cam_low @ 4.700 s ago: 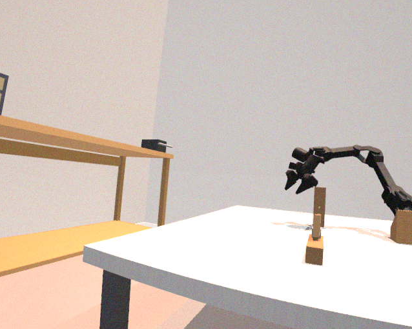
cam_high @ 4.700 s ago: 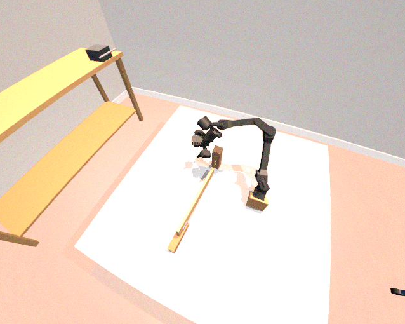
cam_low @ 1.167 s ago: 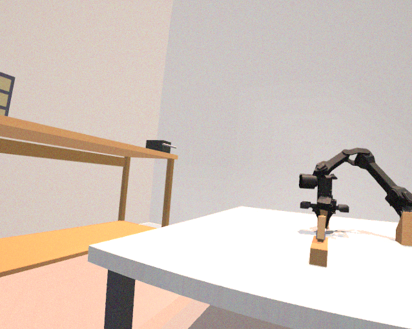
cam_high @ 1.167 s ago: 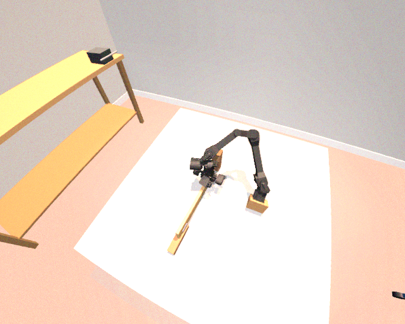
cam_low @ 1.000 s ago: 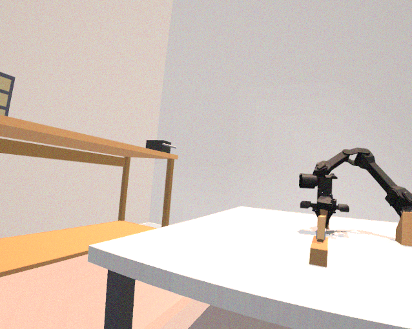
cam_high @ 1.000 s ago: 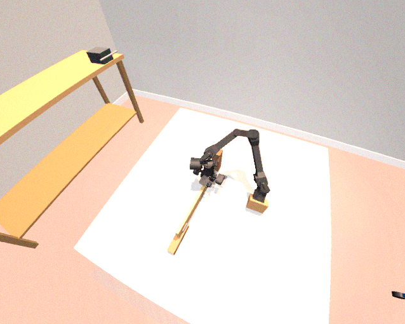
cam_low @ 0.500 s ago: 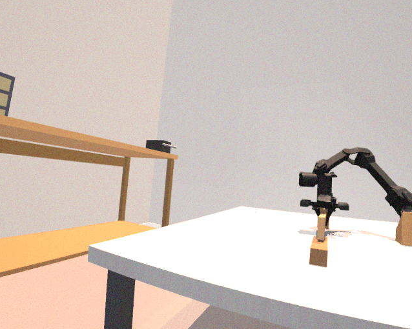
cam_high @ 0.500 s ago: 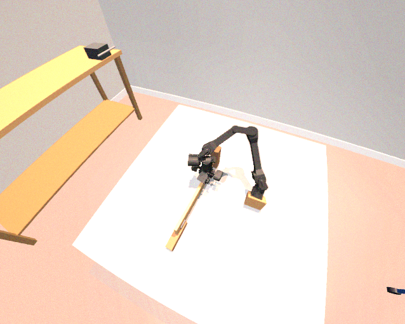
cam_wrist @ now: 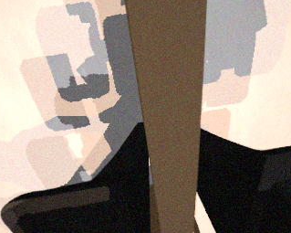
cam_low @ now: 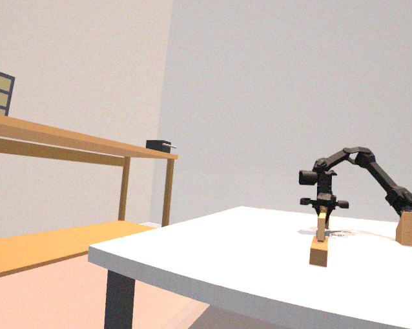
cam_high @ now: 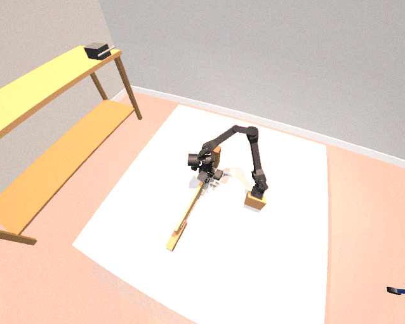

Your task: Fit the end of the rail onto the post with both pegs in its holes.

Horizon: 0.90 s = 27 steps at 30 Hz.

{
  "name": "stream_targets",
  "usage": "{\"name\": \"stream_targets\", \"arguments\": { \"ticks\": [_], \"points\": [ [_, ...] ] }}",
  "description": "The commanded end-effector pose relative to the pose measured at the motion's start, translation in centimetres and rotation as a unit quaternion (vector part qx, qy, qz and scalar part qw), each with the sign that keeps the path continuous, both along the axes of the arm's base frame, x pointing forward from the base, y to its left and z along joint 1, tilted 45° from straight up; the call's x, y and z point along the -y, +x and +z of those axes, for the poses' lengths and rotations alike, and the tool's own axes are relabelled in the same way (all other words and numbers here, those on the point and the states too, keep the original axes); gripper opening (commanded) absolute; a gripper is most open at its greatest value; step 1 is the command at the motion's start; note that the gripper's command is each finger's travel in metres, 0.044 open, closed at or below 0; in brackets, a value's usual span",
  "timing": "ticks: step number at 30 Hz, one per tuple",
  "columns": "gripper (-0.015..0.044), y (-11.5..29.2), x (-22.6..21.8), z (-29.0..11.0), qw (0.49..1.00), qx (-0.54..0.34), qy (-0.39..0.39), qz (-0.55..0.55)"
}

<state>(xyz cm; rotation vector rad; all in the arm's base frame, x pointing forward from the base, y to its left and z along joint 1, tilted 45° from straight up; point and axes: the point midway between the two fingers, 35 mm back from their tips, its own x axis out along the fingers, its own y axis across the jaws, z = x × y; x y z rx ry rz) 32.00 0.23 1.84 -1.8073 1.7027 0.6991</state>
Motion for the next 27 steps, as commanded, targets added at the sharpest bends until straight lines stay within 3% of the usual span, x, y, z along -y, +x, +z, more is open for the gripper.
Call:
{"name": "stream_targets", "arguments": {
  "ticks": [1,27],
  "points": [
    [0.0,0.15,-0.68,0.22,1.0,0.004,0.006,0.003],
    [0.0,0.03,-1.6,1.13,1.0,0.004,0.006,0.003]
  ]
}}
